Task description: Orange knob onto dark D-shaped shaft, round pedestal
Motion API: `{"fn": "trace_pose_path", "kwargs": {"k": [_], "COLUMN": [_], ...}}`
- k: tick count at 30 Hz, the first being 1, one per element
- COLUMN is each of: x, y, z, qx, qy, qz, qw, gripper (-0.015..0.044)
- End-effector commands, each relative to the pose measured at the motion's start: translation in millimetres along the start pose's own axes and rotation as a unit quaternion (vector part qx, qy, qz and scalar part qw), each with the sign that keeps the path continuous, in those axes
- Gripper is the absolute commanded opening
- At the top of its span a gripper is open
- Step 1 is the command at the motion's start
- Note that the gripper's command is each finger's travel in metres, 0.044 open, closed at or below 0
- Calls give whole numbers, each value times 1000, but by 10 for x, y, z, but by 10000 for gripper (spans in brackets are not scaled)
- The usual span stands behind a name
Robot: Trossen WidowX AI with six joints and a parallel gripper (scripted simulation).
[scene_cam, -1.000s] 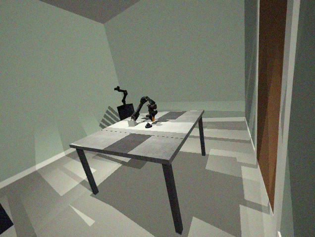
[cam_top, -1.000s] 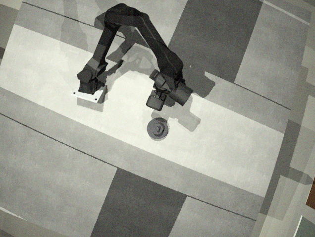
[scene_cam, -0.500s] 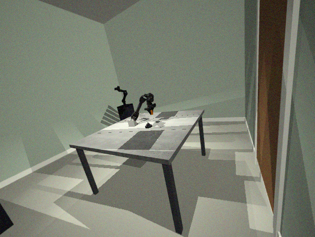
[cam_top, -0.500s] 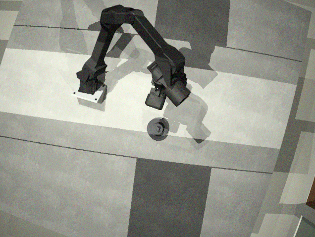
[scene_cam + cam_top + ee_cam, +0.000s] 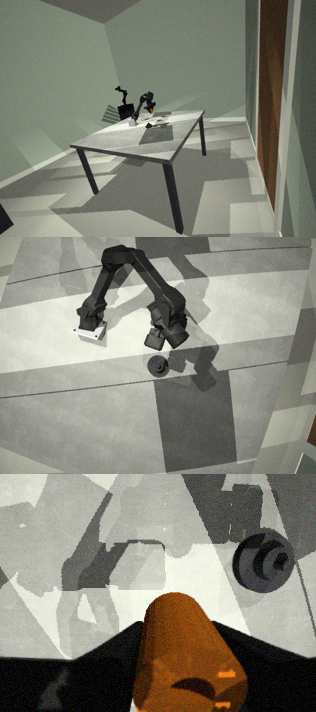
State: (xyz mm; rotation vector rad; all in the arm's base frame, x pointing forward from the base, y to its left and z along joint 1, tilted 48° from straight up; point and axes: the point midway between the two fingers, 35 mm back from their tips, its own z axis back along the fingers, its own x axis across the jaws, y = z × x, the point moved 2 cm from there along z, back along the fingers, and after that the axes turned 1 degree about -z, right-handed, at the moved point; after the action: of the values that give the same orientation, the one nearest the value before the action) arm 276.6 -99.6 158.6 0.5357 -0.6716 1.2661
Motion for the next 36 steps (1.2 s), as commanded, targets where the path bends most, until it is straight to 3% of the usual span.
{"fn": "trace_pose_path", "kwargs": {"k": [1, 36], "x": [-111, -1124], "y": [-51, -337], "z": [-1, -383], "qx": [-2, 23], "qy": [2, -7], "qz": [-1, -17], "qw": [1000, 1000], "gripper": [0, 0]}}
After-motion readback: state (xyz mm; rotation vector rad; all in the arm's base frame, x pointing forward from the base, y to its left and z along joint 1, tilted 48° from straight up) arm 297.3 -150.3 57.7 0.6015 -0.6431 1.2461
